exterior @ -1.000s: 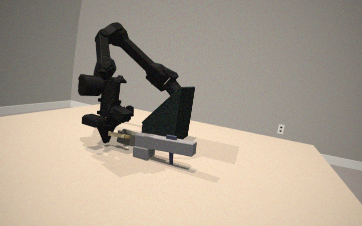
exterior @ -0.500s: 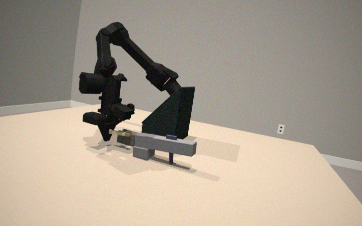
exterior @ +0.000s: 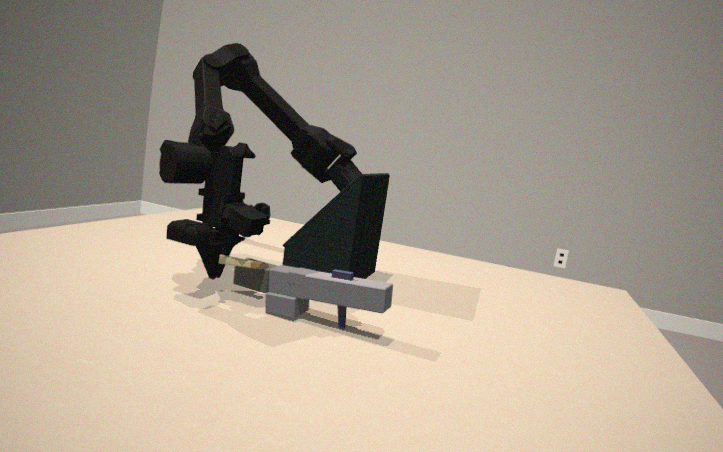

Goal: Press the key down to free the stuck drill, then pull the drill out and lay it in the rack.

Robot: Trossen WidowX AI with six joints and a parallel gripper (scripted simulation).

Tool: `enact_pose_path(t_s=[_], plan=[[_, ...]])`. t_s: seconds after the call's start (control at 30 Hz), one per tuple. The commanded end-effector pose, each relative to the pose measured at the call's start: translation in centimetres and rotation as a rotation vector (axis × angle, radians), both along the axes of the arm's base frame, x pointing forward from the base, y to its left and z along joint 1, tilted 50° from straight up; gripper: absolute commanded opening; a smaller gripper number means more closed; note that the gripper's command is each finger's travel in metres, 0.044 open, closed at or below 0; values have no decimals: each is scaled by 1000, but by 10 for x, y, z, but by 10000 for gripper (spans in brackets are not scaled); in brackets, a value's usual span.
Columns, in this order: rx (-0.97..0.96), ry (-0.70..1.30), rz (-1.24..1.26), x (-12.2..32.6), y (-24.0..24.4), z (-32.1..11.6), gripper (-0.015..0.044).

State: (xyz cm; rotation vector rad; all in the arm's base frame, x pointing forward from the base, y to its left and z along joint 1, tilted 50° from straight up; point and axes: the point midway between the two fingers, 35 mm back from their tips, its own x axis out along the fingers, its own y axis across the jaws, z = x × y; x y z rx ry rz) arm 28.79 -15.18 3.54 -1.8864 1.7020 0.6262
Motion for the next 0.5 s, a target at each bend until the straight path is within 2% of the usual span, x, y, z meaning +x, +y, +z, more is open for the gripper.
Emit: enact_pose_path(t_s=[0.0,0.47], plan=[[-3,-4,1,0,2,2,0],[-2,-4,1,-2,8,5,0]])
